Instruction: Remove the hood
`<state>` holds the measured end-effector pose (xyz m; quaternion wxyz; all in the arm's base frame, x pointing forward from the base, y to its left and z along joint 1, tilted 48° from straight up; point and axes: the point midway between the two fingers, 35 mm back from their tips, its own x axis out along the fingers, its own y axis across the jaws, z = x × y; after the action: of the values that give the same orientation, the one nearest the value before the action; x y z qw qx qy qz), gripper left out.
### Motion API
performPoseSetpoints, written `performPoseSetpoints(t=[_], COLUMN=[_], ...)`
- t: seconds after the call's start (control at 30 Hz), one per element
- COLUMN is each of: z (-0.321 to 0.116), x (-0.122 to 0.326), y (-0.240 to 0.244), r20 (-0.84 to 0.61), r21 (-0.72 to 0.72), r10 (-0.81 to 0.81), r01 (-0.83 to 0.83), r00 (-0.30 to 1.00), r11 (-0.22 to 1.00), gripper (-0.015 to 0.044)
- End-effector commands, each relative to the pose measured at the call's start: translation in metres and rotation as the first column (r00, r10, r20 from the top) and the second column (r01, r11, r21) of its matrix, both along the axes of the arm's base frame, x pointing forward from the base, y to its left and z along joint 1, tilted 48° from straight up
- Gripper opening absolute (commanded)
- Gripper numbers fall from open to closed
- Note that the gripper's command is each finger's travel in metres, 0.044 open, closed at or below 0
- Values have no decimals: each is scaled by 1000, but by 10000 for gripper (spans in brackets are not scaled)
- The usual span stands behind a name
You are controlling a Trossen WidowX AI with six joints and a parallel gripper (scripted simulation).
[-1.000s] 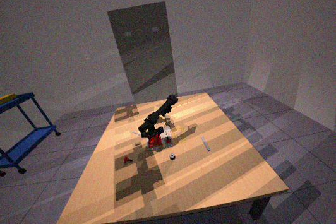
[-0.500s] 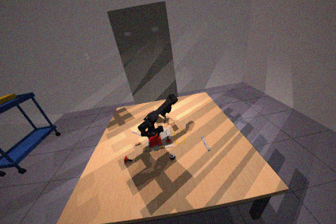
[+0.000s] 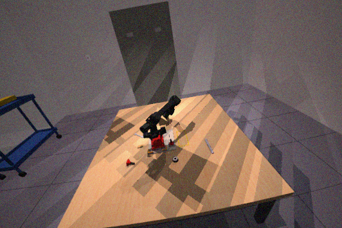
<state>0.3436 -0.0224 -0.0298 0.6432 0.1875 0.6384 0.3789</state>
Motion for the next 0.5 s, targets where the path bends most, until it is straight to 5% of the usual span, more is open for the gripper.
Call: performPoseSetpoints(t=[0.0,0.47], z=[3,20], x=[2,5], y=[-5,-24], r20=[9,9], r21=[-5,-7], r10=[0,0], r01=[0,0], r00=[1000,1000], r11=[1000,1000], gripper=[0,0])
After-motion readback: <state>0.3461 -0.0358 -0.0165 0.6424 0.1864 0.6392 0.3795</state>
